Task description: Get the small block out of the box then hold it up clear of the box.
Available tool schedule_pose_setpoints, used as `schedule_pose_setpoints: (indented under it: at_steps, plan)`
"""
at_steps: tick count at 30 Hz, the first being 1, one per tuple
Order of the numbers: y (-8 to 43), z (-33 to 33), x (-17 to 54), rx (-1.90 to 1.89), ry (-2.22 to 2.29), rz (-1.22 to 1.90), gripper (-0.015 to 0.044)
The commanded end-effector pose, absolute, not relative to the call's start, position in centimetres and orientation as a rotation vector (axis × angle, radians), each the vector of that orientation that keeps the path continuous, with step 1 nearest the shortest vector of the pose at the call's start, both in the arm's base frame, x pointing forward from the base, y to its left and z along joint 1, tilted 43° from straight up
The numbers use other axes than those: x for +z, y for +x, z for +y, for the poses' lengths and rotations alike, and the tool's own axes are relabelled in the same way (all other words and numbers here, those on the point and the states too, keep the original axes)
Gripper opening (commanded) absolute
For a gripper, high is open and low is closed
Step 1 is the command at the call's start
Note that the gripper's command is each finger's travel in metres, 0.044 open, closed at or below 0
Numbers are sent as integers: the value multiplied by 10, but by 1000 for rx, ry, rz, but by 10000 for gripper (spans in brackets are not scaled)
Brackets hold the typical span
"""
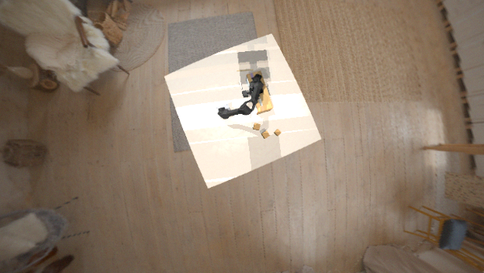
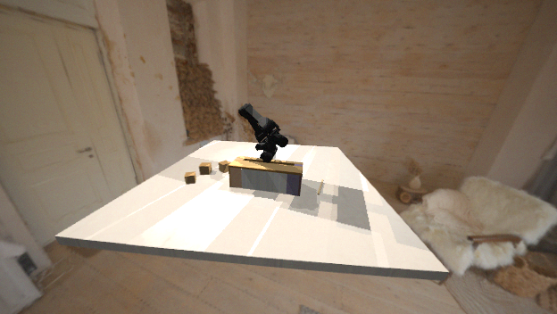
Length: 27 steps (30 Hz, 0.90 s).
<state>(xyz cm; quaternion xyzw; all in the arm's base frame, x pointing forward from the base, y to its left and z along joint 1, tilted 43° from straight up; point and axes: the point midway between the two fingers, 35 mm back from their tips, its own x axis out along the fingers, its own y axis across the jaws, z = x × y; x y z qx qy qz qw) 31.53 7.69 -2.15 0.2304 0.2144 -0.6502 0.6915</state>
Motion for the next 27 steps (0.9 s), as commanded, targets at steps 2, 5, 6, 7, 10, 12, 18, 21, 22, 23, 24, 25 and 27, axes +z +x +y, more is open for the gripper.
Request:
schedule_pose_setpoints:
  at_steps: [2,5,6,7,10,12,18,21,22,23,24,25,27]
  plan:
    - [316,69,-14,-1447,510,478,400]
    - [316,66,-10,-1447,509,478,400]
    - [316,64,-9,-1447,509,478,400]
    - [316,63,-8,-1447,509,478,400]
    - [316,59,-5,-1447,509,477,400]
    - [316,57,-3,-1447,509,477,400]
    - [316,49,4,-1448,508,477,400]
    - [316,45,8,-1448,508,477,400]
    - [316,44,9,-1448,508,477,400]
    - [317,43,10,-1448,507,477,400]
    - [317,42,11,-1448,507,476,400]
    - [317,40,12,-1448,507,476,400]
    - [317,38,14,-1448,507,476,400]
